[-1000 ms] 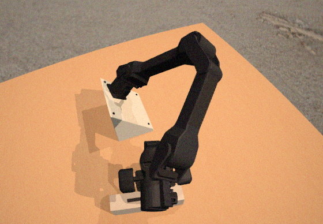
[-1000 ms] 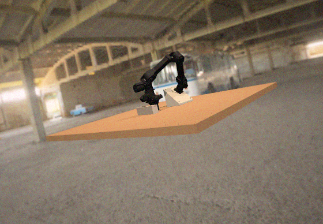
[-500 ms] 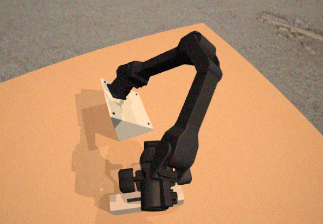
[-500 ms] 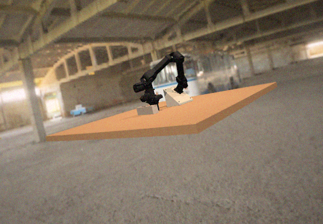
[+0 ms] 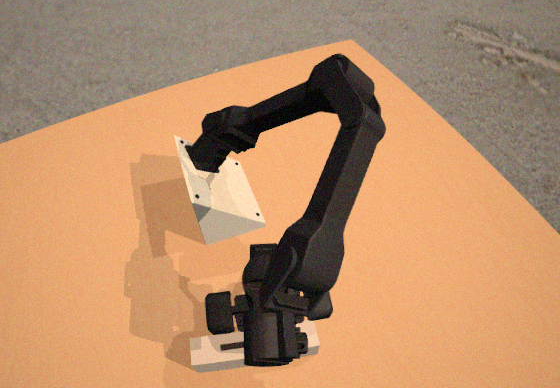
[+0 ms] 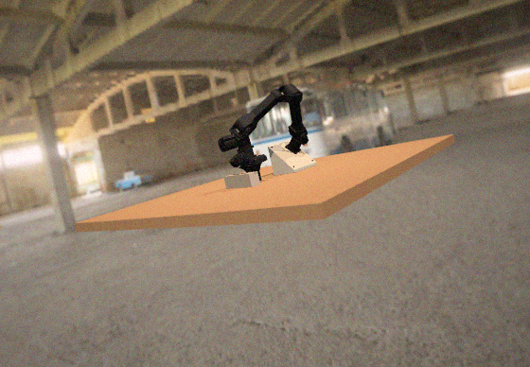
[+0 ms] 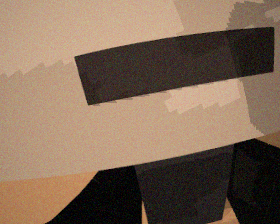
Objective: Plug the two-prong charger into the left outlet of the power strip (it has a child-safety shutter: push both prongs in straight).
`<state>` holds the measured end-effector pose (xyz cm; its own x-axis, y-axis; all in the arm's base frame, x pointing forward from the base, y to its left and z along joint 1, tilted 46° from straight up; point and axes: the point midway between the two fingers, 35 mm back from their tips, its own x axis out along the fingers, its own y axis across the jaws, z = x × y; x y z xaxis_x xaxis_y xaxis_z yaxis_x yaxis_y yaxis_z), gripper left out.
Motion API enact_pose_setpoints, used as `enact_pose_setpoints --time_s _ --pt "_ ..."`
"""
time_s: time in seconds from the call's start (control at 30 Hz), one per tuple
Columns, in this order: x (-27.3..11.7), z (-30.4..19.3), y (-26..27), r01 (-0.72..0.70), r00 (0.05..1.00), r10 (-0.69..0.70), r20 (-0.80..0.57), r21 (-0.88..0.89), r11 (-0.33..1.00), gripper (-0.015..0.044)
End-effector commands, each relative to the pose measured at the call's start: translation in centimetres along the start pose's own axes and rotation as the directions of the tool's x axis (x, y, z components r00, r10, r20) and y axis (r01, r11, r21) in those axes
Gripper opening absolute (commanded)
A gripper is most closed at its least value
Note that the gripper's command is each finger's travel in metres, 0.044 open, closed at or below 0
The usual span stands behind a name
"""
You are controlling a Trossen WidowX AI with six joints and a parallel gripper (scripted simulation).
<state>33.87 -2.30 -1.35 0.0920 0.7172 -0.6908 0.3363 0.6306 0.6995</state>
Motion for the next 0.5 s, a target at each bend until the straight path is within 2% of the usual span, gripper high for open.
enact_pose_setpoints --time_s 0.0,0.47 --pt "-0.24 0.68 0.15 0.000 1.000 0.001 0.019 -0.019 1.000 0.0000" --pt "-0.38 0.79 0.18 0.000 1.000 0.001 0.019 -0.019 1.000 0.0000"
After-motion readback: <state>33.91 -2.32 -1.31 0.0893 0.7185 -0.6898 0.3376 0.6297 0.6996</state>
